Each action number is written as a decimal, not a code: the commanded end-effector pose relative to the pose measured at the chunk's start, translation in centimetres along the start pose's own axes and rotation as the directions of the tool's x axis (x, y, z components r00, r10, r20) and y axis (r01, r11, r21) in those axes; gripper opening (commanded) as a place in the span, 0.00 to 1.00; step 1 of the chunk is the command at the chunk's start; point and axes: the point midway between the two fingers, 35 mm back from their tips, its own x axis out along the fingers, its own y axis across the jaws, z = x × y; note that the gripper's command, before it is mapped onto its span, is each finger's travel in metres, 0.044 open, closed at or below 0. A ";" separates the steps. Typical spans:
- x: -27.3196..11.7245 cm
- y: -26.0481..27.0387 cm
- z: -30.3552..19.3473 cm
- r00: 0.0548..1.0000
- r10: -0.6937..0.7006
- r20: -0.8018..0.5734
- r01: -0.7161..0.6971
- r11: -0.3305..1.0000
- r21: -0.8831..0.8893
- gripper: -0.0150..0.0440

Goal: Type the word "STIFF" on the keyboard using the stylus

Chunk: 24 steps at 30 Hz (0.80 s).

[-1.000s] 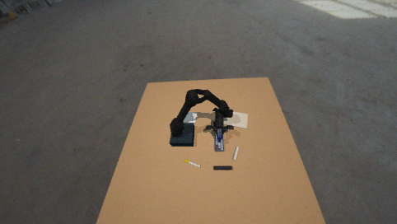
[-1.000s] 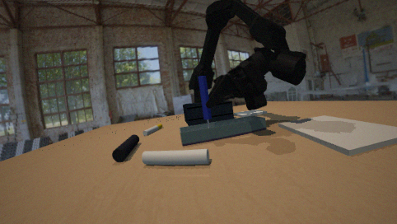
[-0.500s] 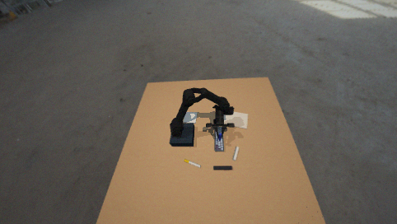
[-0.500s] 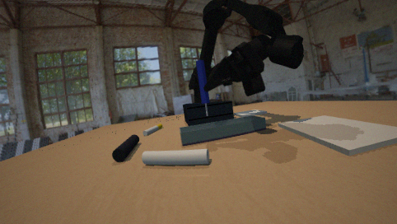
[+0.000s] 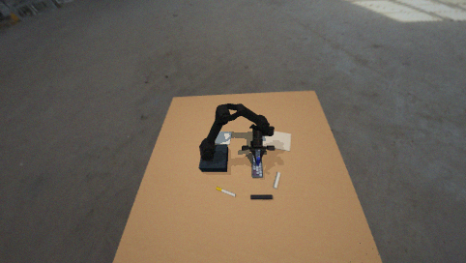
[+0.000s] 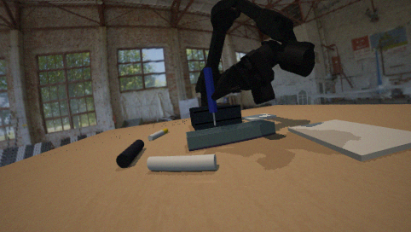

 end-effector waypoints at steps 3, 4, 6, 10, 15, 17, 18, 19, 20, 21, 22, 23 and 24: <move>0.3 0.0 0.5 1.000 0.002 -0.004 -0.002 1.000 -0.005 0.34; 0.3 0.0 0.5 1.000 0.002 -0.004 -0.002 1.000 -0.005 0.39; 0.3 0.0 0.6 1.000 0.002 -0.004 -0.002 1.000 -0.005 0.39; 0.4 0.0 0.7 1.000 0.002 -0.004 -0.002 1.000 -0.005 0.39; 0.5 0.0 0.8 1.000 0.002 -0.004 -0.002 1.000 -0.005 0.39; 0.5 0.0 0.9 1.000 0.002 -0.004 -0.002 1.000 -0.005 0.39; 0.5 0.0 1.0 1.000 0.002 -0.004 -0.002 1.000 -0.005 0.39; 0.6 0.0 1.0 1.000 0.002 -0.004 -0.002 1.000 -0.005 0.39; 0.6 0.0 1.1 1.000 0.002 -0.004 -0.002 1.000 -0.005 0.39; 0.6 0.0 1.1 1.000 0.002 -0.004 -0.002 1.000 -0.005 0.39; 0.6 0.0 1.1 1.000 0.002 -0.004 -0.002 1.000 -0.005 0.39; 0.7 0.0 1.1 1.000 0.002 -0.004 -0.002 1.000 -0.005 0.39; 0.7 0.0 1.2 1.000 0.002 -0.004 -0.002 1.000 -0.005 0.39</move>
